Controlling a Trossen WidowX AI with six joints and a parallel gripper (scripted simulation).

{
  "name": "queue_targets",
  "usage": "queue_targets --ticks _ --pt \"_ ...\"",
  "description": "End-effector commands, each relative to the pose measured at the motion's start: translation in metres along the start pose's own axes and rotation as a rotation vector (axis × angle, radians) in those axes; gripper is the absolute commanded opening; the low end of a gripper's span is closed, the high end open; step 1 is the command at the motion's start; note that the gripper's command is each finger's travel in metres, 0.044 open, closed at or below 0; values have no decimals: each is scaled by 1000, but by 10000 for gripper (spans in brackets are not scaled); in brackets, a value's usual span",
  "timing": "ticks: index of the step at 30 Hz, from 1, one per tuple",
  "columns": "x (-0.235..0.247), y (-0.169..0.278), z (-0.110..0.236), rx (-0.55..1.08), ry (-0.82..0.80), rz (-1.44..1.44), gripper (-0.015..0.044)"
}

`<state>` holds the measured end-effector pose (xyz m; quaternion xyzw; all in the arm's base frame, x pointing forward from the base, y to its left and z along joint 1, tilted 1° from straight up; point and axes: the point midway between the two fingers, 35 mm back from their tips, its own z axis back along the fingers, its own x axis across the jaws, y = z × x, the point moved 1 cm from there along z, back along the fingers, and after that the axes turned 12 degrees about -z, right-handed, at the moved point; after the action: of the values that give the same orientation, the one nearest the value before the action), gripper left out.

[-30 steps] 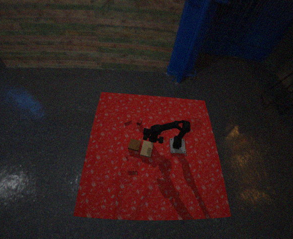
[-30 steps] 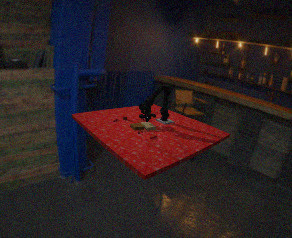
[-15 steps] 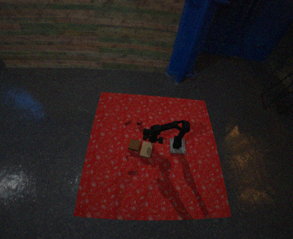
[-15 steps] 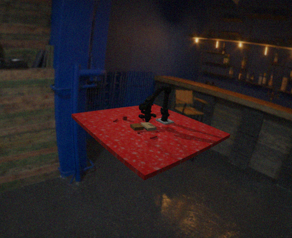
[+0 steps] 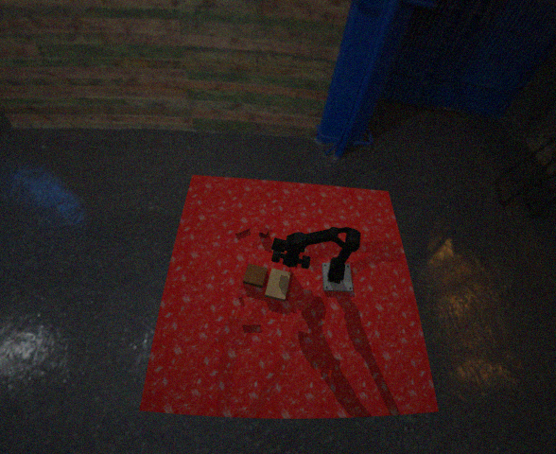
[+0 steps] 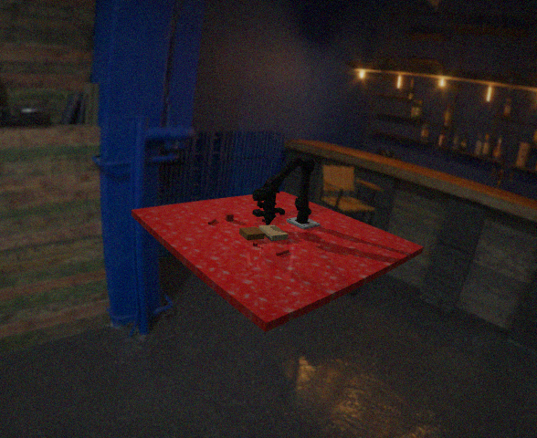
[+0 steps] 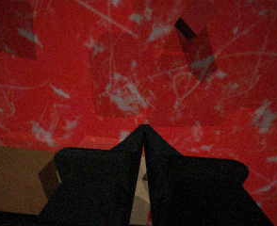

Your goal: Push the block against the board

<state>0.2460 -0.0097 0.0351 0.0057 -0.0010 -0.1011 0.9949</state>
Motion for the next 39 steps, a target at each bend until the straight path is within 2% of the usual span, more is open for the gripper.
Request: queue_targets --ticks 1,8,10,13,20,39 --pt "1 -6 0 1 -1 3 0" --pt "3 -17 0 0 -1 3 0" --pt "3 -13 12 0 0 1 0" --pt "2 -13 52 0 -1 3 0" --pt "2 -13 55 0 -1 26 0" --pt "9 -6 56 0 -2 680 0"
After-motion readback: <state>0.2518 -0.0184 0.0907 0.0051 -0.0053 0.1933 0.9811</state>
